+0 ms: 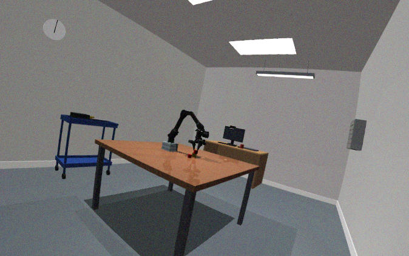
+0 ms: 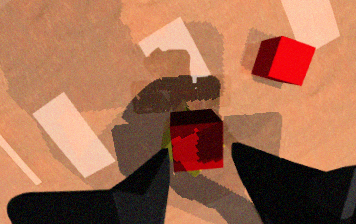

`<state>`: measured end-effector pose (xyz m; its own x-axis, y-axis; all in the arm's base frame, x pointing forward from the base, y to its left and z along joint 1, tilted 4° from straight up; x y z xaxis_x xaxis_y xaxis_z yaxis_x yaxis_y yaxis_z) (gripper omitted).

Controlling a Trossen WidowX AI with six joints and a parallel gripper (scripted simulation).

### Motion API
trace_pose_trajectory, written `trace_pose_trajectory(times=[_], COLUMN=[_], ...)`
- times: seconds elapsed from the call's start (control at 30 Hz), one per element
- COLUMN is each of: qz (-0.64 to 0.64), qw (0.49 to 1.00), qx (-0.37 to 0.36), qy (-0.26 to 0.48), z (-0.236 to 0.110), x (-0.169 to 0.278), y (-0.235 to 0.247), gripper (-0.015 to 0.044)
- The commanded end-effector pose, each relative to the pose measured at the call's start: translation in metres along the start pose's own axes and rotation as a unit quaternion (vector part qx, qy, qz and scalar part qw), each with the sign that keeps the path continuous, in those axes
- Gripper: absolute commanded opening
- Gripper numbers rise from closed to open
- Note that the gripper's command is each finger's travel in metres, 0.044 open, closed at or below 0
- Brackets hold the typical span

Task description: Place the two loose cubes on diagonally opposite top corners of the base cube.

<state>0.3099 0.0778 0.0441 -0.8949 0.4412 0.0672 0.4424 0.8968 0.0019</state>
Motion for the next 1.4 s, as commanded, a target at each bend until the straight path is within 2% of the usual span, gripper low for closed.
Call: trace_pose_trajectory(times=[0.0,0.53,0.6,0.97,1.37], qz=[-0.001,-0.001,-0.013,-0.245,-0.485], qw=[1.000,1.000,1.000,0.970,0.874], qx=[-0.004,-0.004,-0.002,-0.001,0.001], qy=[-0.005,-0.005,-0.002,-0.005,-0.006], z=[-0.008,-0.019,-0.017,-0.031,-0.047], x=[-0.002,-0.002,-0.002,-0.025,-0.046], y=[0.002,0.001,-0.001,-0.031,-0.068], gripper=[0.0205,0.0205,0.0258,0.0265,0.0265])
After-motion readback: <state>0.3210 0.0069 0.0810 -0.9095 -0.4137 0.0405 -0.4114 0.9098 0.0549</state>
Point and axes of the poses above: the point midway between the two fingers, 35 mm back from their tips, its own z axis out along the fingers, its own y axis across the jaws, x = y × z, the point moved 4 cm from there along -z, back along the fingers, and after that the axes turned 1 degree about z, right-handed, at the moved point
